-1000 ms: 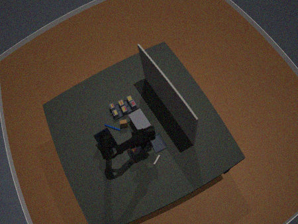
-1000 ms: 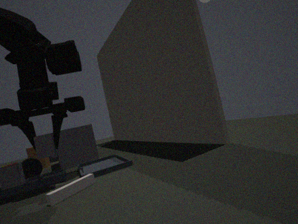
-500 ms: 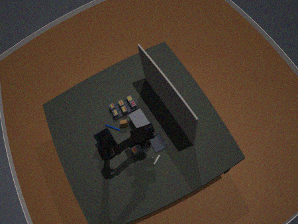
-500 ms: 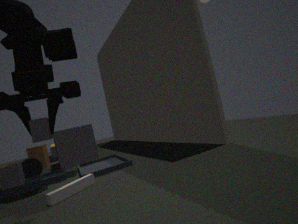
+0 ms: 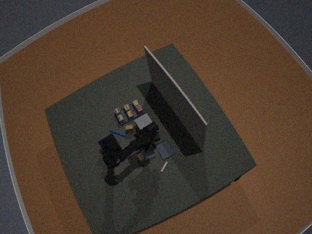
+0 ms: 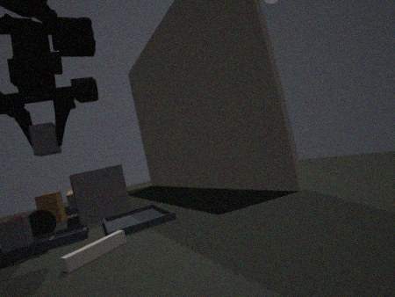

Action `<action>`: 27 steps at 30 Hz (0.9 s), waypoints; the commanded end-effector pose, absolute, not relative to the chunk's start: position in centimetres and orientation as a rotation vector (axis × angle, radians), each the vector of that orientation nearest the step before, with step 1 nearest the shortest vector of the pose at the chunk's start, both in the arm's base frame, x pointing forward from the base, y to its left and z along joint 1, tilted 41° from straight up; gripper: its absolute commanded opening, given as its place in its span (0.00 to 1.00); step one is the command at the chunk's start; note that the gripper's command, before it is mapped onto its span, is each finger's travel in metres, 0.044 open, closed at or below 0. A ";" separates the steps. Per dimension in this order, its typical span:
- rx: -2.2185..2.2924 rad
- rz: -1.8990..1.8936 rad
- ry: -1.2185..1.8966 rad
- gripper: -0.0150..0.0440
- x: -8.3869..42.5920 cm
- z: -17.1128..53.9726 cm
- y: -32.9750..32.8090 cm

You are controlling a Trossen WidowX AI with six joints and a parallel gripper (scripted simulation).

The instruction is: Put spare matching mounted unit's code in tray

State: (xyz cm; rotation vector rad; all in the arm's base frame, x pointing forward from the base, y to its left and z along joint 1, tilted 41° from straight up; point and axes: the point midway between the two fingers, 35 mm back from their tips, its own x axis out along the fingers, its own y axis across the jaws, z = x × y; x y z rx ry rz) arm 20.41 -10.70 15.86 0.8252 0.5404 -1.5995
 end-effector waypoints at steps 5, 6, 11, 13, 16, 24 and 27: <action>0.825 -1.596 0.524 0.25 20.3 17.6 -9.4; 0.825 -1.596 0.524 0.25 20.4 17.6 -9.4; 0.826 -1.595 0.523 0.25 22.1 18.2 -9.8; 0.827 -1.594 0.523 0.25 22.9 18.5 -10.0; 0.828 -1.594 0.522 0.25 24.0 18.9 -10.4; 0.829 -1.593 0.519 0.25 27.1 19.7 -11.5; 0.829 -1.592 0.518 0.25 28.2 19.9 -11.9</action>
